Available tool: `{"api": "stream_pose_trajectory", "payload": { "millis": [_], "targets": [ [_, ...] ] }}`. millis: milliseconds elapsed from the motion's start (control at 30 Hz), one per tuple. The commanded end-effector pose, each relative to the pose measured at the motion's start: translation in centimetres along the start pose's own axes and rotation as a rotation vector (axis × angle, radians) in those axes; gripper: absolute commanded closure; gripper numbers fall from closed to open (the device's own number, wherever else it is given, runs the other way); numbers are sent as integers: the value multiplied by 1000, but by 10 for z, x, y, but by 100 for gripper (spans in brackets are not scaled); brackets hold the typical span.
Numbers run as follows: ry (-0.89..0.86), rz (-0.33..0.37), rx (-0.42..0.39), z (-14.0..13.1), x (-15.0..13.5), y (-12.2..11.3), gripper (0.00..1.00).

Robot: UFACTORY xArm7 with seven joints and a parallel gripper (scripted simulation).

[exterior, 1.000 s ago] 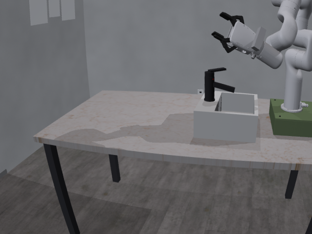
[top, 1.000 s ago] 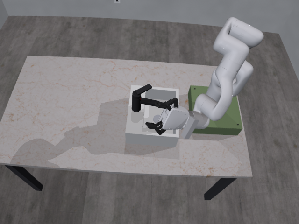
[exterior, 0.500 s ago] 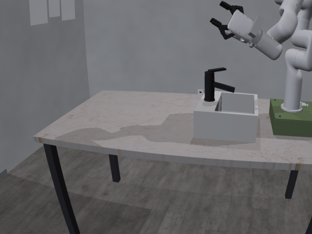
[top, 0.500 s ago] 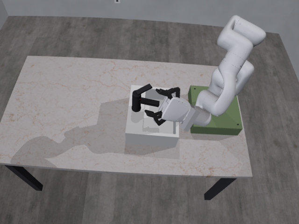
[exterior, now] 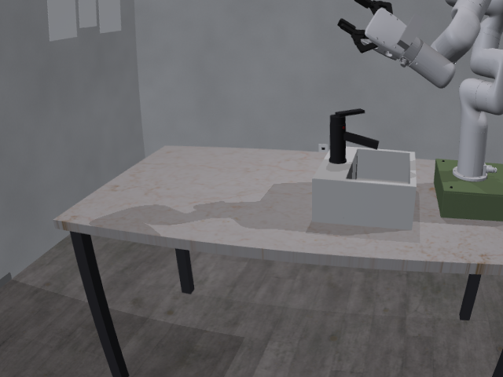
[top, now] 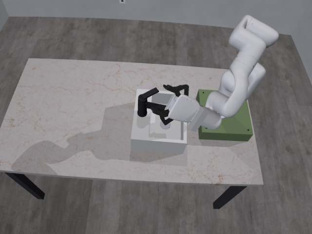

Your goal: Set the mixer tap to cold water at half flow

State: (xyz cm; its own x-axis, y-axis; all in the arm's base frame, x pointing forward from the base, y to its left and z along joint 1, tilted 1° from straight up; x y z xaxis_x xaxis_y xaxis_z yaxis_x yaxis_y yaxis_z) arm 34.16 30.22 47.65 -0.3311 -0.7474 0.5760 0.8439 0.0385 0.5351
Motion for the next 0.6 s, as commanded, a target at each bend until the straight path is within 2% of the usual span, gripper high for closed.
{"api": "stream_pose_trajectory", "payload": {
  "millis": [0,367,433,567],
  "targets": [
    [36,-98,-89,3,45,21,0],
    [36,-98,-89,3,45,21,0],
    [73,-175,-201,-4,88,38,0],
    [73,-175,-201,-4,88,38,0]
  ]
}}
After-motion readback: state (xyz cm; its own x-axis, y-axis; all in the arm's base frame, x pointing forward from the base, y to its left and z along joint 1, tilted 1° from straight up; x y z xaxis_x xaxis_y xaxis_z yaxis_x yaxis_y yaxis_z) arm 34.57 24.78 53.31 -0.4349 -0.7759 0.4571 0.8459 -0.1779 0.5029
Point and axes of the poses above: the point where the finger pads meet when closed, its own y axis out along the fingers, its own x axis across the jaws, z = x × y, the point moved 4 cm from there along -y, back along the fingers, and after that the axes turned 14 degrees about y, right-handed, at the moved point
